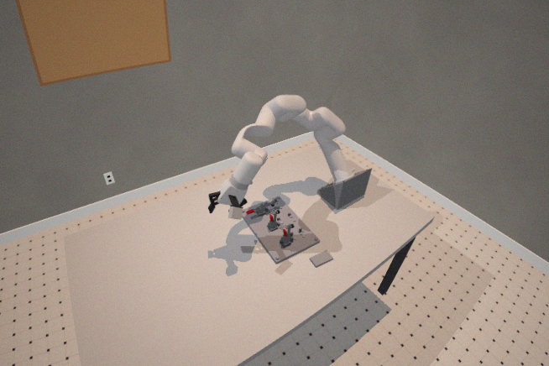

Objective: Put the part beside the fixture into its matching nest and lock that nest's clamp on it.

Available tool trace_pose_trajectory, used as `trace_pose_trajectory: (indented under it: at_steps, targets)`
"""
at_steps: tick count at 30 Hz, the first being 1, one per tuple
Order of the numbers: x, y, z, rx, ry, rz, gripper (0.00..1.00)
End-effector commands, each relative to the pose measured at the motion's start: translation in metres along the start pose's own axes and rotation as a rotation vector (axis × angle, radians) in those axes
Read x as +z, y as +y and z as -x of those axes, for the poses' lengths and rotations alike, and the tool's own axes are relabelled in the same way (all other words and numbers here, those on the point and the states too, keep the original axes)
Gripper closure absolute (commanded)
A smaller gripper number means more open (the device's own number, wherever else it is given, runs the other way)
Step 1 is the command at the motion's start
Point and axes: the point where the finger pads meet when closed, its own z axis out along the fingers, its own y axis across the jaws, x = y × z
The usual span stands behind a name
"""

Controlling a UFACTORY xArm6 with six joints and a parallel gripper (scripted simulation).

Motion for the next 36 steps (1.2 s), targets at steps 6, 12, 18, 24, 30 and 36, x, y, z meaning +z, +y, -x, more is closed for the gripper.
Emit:
trace_pose_trajectory:
  at_steps: [6, 12, 18, 24, 30, 36]
  targets:
    - [-0.029, -0.036, -0.002, 0.247, 0.038, -0.064, 0.0]
    - [-0.053, -0.074, -0.003, 0.463, 0.038, -0.149, 0.0]
    - [-0.072, -0.107, -0.001, 0.632, 0.021, -0.217, 0.0]
    - [-0.088, -0.135, 0.001, 0.775, -0.006, -0.274, 0.0]
    - [-0.107, -0.173, 0.006, 0.948, -0.055, -0.341, 0.0]
    - [-0.125, -0.211, 0.013, 1.116, -0.119, -0.401, 0.0]
